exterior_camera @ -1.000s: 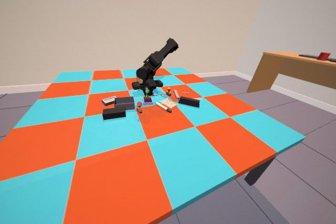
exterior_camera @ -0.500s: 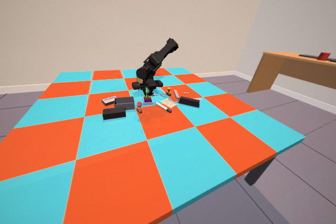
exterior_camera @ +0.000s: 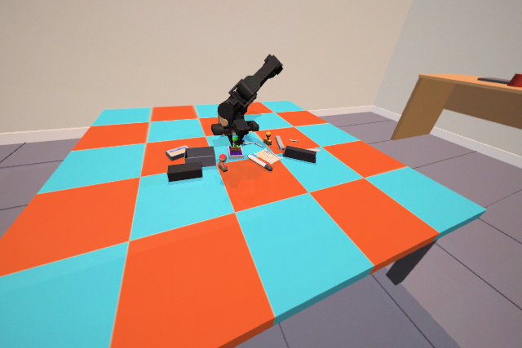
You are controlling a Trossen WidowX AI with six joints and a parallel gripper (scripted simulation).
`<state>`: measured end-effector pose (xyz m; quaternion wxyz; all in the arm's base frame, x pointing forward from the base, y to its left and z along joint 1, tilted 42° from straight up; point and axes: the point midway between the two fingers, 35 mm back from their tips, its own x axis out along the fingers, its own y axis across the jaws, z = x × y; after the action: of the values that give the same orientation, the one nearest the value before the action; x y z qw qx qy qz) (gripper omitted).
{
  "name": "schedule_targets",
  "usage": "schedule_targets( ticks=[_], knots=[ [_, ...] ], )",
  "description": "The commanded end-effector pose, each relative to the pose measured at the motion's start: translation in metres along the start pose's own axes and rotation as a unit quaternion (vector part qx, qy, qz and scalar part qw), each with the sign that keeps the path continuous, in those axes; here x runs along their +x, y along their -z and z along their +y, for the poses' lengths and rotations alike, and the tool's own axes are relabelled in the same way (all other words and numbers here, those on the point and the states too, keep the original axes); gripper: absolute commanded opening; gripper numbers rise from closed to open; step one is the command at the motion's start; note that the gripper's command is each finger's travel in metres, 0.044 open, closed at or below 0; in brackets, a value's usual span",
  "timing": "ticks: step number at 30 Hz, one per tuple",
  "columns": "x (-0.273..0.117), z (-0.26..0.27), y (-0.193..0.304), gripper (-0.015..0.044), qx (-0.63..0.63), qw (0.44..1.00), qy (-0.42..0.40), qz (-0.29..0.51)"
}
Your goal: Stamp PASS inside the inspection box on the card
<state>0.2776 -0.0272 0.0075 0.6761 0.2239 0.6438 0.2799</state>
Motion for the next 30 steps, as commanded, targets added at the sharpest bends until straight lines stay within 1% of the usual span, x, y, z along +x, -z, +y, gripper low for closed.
schedule_targets(
  ticks=[1, 30],
  knots=[
    [0.0009, 0.0004, -0.0010, 0.0000, -0.001, 1.000, -0.001, -0.001],
    [-0.0091, 0.0003, -0.0009, 0.0000, -0.001, 1.000, -0.001, 0.000]
  ],
)
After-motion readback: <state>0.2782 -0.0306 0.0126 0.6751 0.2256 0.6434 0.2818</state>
